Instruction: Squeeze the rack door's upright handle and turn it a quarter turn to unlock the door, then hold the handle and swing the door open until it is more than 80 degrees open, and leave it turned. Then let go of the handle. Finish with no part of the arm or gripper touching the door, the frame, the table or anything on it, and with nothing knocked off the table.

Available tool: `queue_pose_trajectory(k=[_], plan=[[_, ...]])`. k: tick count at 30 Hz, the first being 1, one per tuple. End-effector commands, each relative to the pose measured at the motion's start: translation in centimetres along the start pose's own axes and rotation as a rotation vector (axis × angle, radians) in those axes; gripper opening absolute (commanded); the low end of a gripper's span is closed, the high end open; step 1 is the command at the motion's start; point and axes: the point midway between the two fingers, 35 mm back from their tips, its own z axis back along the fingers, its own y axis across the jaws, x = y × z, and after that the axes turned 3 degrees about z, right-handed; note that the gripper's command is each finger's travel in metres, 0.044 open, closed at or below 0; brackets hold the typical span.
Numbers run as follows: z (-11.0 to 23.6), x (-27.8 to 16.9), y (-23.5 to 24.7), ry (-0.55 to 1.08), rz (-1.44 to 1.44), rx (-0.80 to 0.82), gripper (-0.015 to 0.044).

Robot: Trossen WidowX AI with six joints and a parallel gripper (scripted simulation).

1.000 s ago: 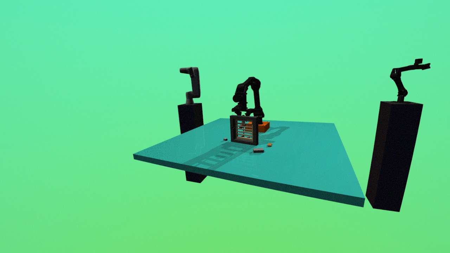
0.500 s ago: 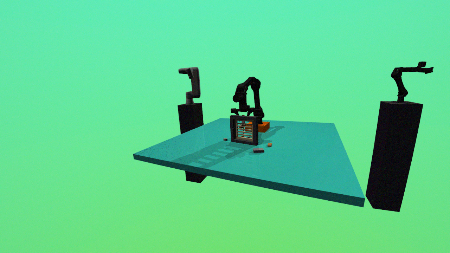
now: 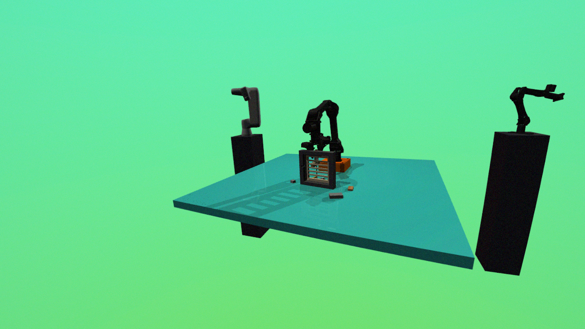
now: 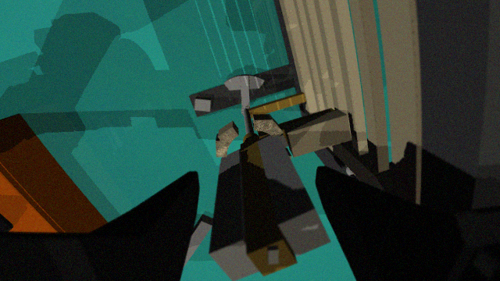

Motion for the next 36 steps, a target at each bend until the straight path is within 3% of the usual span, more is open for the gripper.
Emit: queue_pose_trajectory(k=[1,4,14,22,31,36], plan=[[-0.02,0.06,0.02,-0.004,0.335,0.0,0.0288],[-0.02,0.06,0.02,-0.004,0.45,0.0,0.0288],[-0.02,0.06,0.02,-0.004,0.458,0.0,0.0288],[-0.02,0.06,0.02,-0.004,0.458,0.0,0.0078],[-0.02,0.06,0.02,-0.004,0.458,0.0,0.0018],[-0.02,0.07,0.06,-0.004,0.445,0.0,0.0016]])
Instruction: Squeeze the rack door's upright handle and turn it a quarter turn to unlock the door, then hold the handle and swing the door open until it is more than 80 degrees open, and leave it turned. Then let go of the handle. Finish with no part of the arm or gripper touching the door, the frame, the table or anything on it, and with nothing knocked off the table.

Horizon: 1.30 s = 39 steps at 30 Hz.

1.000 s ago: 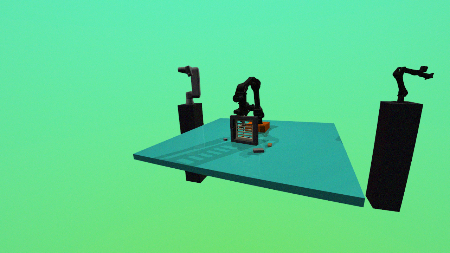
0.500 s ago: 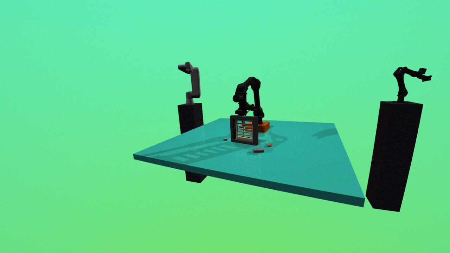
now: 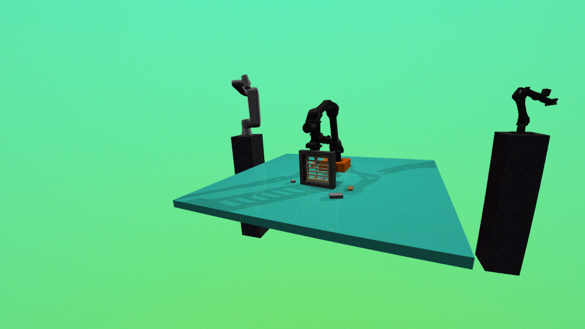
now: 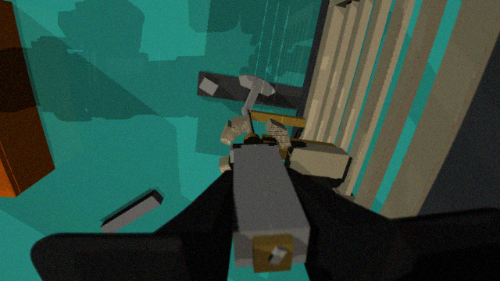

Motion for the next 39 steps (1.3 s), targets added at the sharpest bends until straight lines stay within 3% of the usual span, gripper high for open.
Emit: queue_pose_trajectory(k=[1,39], plan=[[0.0,0.1,0.1,-0.004,-0.027,0.0,0.0016],[0.0,3.8,3.4,-0.006,-0.726,0.006,0.0016]])
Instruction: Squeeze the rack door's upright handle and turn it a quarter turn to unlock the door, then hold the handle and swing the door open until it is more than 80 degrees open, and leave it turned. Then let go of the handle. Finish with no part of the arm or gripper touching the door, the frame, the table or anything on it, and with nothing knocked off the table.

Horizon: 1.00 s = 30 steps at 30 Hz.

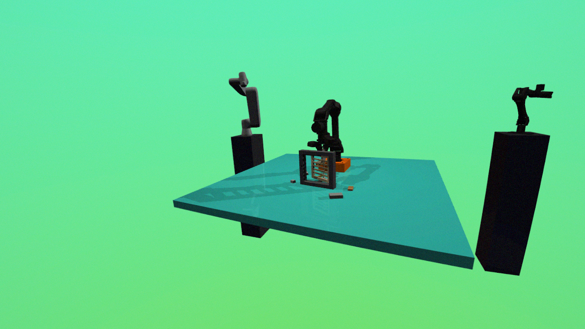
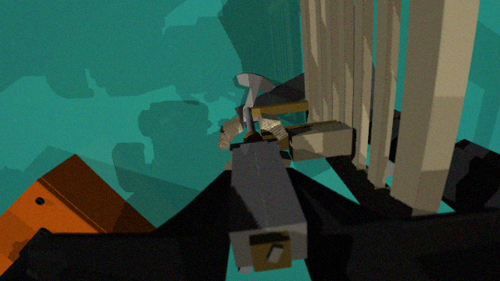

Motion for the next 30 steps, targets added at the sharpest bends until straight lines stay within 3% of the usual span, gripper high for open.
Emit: queue_pose_trajectory(k=[1,30], plan=[[0.0,0.3,0.5,-0.006,-0.096,-0.01,0.0016],[-0.1,3.2,4.9,-0.01,-0.5,-0.004,0.0016]])
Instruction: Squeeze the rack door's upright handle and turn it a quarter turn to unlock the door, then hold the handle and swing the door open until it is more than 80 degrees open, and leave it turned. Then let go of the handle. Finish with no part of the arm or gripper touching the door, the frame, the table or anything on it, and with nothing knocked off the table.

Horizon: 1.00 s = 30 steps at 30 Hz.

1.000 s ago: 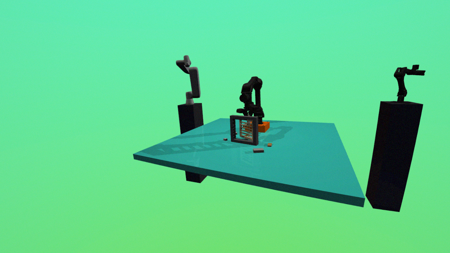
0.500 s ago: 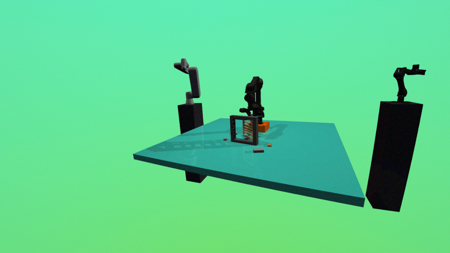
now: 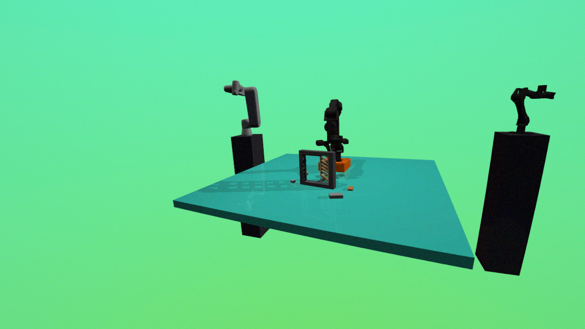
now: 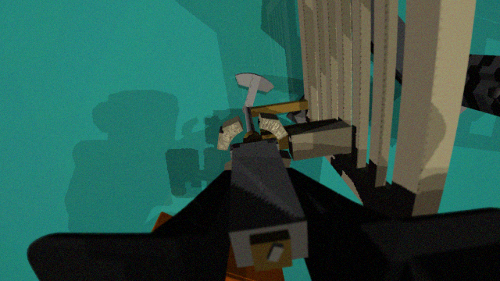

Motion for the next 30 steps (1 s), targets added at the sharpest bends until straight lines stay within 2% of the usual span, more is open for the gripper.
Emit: queue_pose_trajectory(k=[1,30], plan=[[0.0,0.3,0.5,-0.004,-0.087,-0.007,0.0016],[0.0,3.1,5.0,-0.007,-0.489,0.0,0.0016]])
